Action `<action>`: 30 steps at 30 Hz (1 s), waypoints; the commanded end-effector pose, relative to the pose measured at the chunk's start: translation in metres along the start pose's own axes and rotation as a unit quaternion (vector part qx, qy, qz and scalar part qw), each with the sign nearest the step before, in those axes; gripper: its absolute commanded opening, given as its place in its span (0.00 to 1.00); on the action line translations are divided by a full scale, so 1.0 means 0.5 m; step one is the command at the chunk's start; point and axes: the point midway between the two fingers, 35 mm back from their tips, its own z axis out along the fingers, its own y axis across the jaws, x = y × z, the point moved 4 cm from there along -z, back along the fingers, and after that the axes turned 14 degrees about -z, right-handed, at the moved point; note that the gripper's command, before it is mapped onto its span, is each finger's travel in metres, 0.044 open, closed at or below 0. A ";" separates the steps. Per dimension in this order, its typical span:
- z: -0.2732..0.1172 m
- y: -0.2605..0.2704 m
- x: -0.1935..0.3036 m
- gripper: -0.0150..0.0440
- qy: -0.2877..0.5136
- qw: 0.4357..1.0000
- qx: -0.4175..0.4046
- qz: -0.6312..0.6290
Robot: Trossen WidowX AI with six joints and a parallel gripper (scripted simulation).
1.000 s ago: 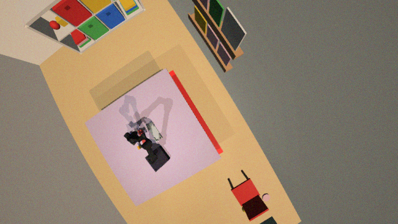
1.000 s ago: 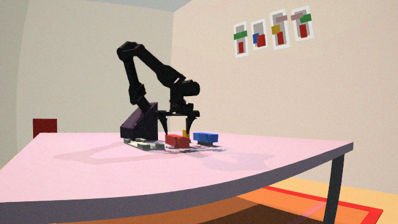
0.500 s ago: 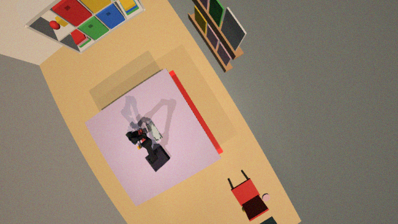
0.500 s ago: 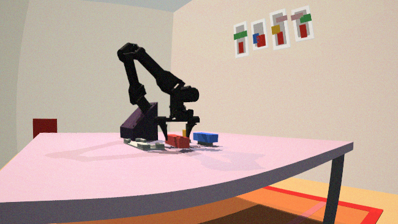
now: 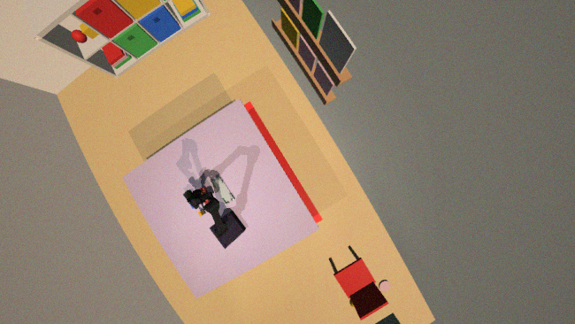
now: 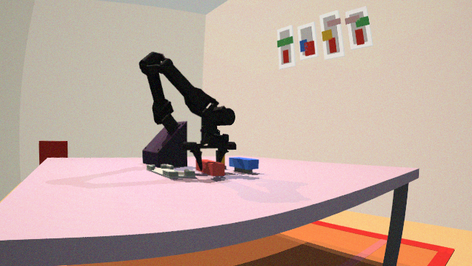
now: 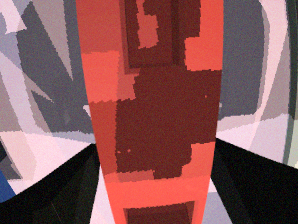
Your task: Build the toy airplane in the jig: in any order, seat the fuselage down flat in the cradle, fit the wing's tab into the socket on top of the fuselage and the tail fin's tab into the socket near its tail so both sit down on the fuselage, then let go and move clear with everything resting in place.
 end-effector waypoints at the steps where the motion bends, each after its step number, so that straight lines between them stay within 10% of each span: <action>1: 0.001 -0.001 0.002 0.60 0.000 1.000 0.002 -0.003; 8: 0.001 -0.001 0.002 0.52 0.000 1.000 0.002 -0.003; 14: -0.018 0.001 -0.003 0.25 0.000 1.000 0.001 -0.003; 30: -0.112 0.008 -0.014 0.25 -0.001 1.000 -0.004 -0.003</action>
